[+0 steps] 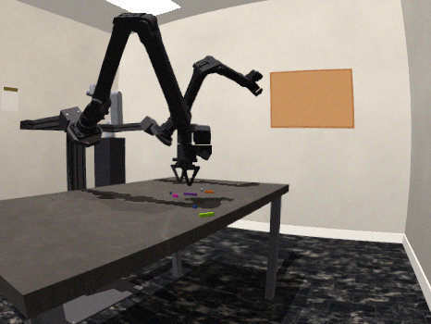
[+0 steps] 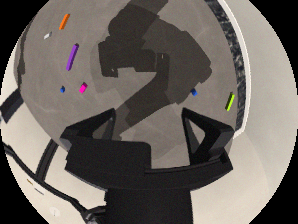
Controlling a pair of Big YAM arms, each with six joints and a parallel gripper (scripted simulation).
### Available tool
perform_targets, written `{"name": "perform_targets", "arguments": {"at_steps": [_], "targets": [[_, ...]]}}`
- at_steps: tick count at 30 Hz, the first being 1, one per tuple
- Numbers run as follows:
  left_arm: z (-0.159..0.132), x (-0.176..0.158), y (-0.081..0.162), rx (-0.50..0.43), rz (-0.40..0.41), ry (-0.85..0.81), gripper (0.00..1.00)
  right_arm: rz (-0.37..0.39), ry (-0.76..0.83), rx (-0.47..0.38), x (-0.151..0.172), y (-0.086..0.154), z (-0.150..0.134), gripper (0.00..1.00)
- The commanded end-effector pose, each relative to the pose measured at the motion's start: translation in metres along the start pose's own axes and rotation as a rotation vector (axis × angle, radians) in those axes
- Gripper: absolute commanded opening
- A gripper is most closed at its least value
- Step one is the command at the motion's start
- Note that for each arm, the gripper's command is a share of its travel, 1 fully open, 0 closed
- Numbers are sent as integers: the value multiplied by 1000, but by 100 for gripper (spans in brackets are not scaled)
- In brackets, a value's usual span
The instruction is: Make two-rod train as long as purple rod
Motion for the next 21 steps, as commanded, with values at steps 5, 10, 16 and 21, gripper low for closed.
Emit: {"name": "perform_targets", "arguments": {"at_steps": [5,10,16,21], "targets": [[6,4,6,-22,8,6,100,3,281,-7,27,-1,2,100],[6,4,6,-22,8,6,100,1,410,-10,40,-1,5,100],[6,4,6,-22,8,6,100,-5,581,-20,55,1,15,100],[6,4,6,-22,8,6,100,-9,741,-22,70,1,19,100]]}}
Point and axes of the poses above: on each arm, the point where the finger pads meet when closed, its own y axis back along the fingers, its own x axis across the jaws, z = x × y, the point moved 7 cm from there along y, back along the fingers, and after that the axes turned 7 degrees about -y, right-handed, at the moved point
